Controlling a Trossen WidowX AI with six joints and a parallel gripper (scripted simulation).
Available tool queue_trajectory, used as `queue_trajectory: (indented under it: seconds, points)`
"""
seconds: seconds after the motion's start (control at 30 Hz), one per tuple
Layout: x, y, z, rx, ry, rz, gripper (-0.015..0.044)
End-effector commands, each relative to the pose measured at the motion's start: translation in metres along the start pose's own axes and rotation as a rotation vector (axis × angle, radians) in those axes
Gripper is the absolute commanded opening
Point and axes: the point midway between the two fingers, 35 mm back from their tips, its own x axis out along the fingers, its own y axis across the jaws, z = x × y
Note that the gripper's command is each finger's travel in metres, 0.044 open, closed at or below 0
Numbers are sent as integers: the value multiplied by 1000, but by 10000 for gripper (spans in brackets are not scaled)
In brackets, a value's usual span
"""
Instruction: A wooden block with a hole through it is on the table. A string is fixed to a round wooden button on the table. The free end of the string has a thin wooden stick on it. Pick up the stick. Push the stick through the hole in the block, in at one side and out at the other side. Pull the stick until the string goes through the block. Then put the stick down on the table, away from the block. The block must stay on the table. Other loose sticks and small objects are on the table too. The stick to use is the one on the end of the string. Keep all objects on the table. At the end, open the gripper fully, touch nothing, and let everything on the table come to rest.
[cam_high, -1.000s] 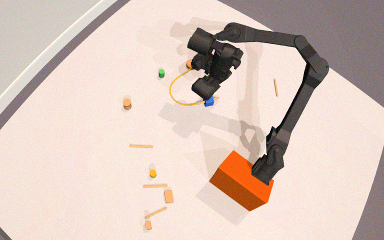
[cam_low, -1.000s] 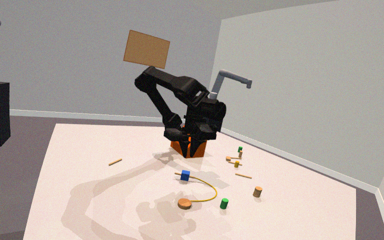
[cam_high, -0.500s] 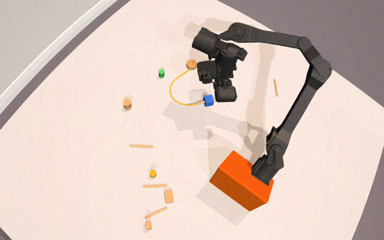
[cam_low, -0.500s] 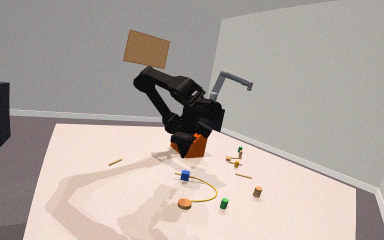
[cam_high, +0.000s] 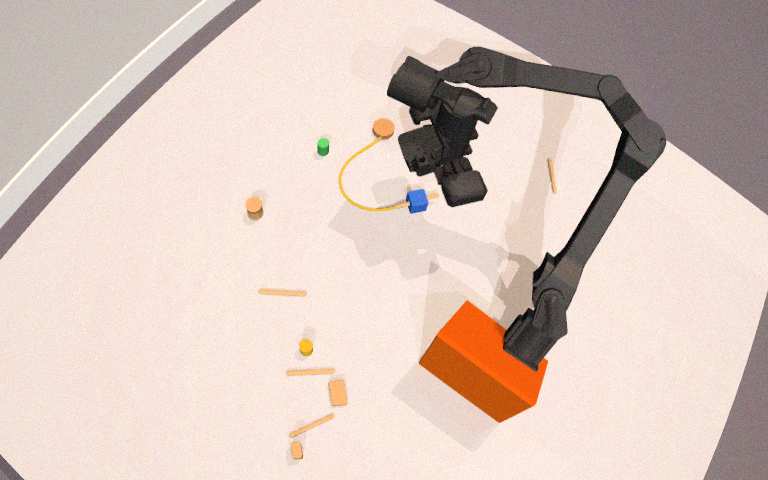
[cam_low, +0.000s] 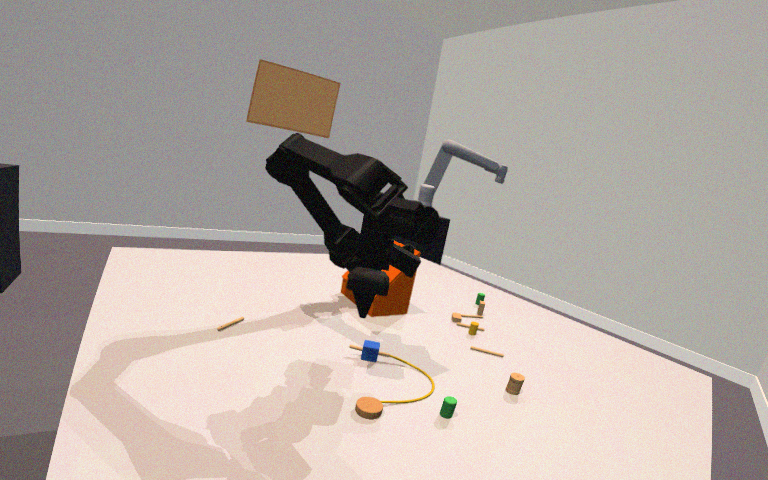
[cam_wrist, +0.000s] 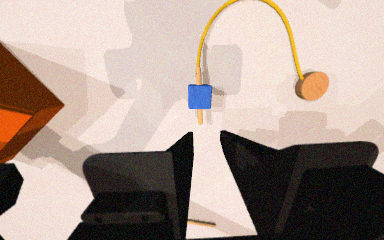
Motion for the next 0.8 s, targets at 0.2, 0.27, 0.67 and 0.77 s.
queue_trajectory:
  seconds: [0.2,0.27,0.67,0.77]
  points:
    - [17,-1,0,-6,4,1,121]
    - [20,-1,0,-6,4,1,121]
    - [39,-1,1,-6,4,1,121]
    - [44,-1,0,-6,4,0,121]
